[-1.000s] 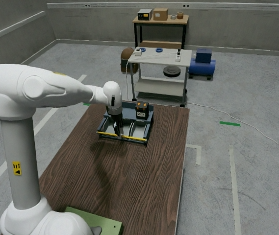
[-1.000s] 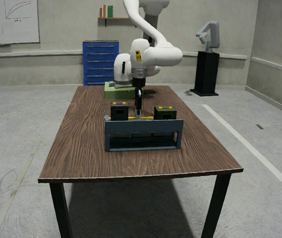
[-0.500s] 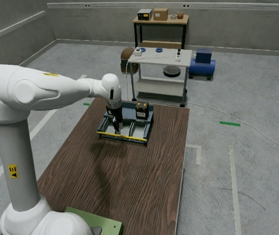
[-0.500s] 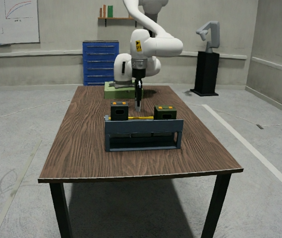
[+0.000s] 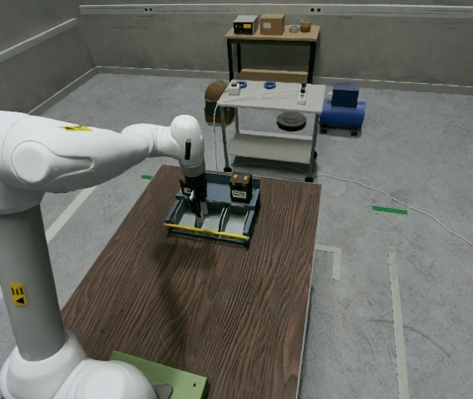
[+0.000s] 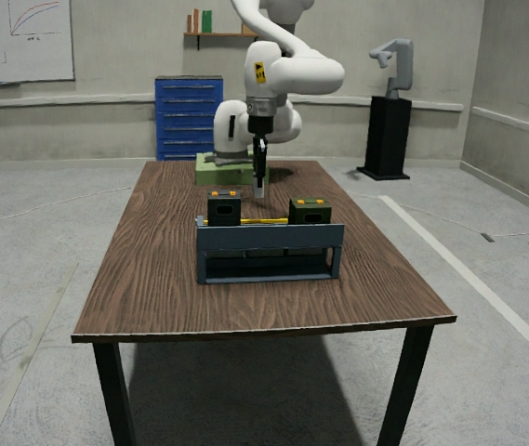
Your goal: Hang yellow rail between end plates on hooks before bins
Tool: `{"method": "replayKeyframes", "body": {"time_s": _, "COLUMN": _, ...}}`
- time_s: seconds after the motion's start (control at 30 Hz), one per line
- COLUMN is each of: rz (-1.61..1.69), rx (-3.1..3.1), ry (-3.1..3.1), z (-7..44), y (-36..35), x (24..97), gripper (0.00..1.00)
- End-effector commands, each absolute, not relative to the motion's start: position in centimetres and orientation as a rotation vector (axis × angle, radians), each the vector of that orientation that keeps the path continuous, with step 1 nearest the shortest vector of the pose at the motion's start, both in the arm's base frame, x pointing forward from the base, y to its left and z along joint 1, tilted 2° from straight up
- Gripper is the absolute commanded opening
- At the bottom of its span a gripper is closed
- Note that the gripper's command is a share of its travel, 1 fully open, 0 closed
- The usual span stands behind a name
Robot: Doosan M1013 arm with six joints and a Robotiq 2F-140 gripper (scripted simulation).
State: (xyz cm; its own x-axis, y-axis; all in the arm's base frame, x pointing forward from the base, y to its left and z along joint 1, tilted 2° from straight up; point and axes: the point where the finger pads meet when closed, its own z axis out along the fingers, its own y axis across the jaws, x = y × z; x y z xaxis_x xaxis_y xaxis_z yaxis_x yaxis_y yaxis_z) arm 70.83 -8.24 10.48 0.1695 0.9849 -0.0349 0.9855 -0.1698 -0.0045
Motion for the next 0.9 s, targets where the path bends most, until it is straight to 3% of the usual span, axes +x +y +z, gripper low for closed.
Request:
{"method": "replayKeyframes", "body": {"time_s": 0.0, "rz": -0.042, "rx": 2.381, "ry": 2.024, "z": 11.61, "y": -7.87, "x": 70.96, "gripper": 0.37}}
{"method": "replayKeyframes", "body": {"time_s": 0.87, "rz": -0.044, "rx": 2.385, "ry": 2.015, "z": 10.81, "y": -8.04, "x": 71.00, "gripper": 0.37}}
